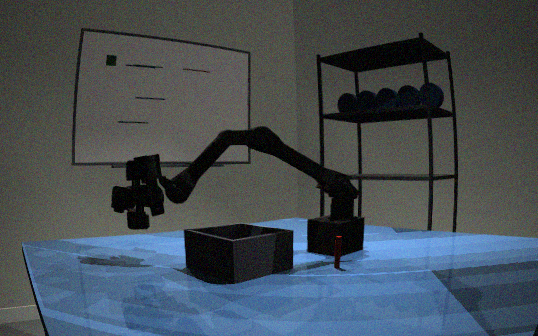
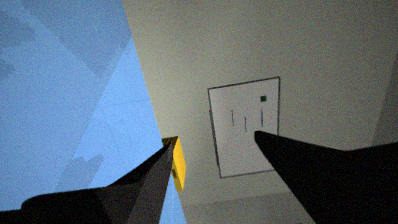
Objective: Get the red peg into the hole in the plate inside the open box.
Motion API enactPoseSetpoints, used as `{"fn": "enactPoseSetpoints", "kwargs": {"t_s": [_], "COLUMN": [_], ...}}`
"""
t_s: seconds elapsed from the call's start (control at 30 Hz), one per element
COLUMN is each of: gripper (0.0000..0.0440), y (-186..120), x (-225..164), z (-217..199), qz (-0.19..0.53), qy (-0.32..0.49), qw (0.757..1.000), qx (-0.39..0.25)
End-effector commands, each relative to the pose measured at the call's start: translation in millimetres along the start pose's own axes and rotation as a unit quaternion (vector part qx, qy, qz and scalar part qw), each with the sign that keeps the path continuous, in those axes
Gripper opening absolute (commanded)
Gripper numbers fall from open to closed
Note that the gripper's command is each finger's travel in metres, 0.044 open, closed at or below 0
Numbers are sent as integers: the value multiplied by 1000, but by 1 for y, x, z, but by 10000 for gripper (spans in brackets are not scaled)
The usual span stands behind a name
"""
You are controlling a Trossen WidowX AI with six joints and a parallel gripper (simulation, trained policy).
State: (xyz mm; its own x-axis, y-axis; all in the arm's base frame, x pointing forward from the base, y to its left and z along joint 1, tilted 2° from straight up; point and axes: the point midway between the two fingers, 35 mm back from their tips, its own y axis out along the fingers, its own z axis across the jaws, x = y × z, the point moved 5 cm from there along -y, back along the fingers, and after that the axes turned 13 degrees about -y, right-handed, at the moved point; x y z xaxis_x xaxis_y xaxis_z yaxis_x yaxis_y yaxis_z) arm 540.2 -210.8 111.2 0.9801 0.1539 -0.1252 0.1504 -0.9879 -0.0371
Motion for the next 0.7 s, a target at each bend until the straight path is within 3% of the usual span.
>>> {"fn": "enactPoseSetpoints", "kwargs": {"t_s": [0.0, 0.1, 0.33, 0.67], "gripper": [416, 440, 440, 440], "y": [-4, -23, -83, -179], "x": [1, 6, 13, 5], "z": [-3, -11, -33, -54], "qz": [-6, -33, -108, -198], "qy": [5, 29, 105, 189], "qw": [1000, 999, 986, 944], "qx": [3, 19, 72, 181]}}
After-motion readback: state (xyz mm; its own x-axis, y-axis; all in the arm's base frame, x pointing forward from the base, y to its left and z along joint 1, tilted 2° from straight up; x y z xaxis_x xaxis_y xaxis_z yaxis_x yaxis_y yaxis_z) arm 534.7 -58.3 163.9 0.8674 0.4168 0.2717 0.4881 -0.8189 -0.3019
